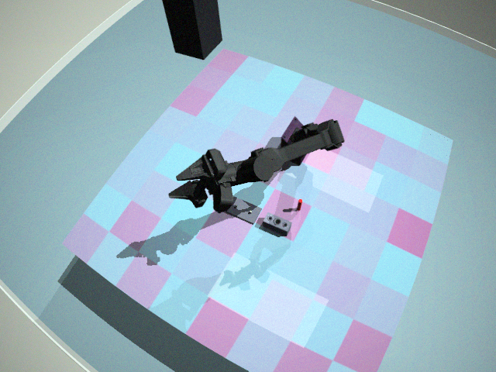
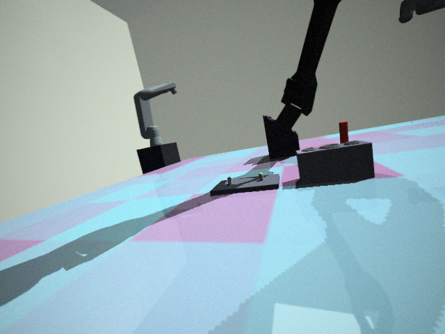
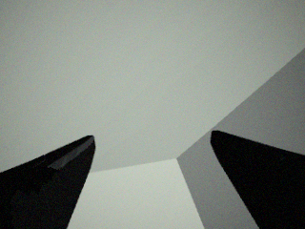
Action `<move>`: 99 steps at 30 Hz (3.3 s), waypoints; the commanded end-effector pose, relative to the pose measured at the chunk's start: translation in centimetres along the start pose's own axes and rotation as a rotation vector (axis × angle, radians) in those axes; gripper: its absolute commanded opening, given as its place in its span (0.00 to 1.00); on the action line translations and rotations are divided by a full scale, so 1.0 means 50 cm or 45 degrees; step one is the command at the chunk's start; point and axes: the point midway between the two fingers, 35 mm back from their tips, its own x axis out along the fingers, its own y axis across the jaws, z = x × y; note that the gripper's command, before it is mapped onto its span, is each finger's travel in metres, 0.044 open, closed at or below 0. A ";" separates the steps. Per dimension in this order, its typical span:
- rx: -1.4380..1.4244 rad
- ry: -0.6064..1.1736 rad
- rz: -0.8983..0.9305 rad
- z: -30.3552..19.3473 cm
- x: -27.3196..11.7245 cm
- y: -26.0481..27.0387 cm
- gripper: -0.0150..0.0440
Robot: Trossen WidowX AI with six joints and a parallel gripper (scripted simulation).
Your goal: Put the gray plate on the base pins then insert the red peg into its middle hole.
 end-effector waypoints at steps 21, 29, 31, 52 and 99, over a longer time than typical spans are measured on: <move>1.403 0.772 1.307 0.063 -0.309 0.384 1.00; 1.757 1.455 1.501 0.076 -0.475 0.429 1.00; 1.827 1.661 1.513 0.080 -0.518 0.433 1.00; 1.985 2.879 1.221 0.108 -0.727 0.405 1.00; 1.986 2.880 1.228 0.151 -0.818 0.621 1.00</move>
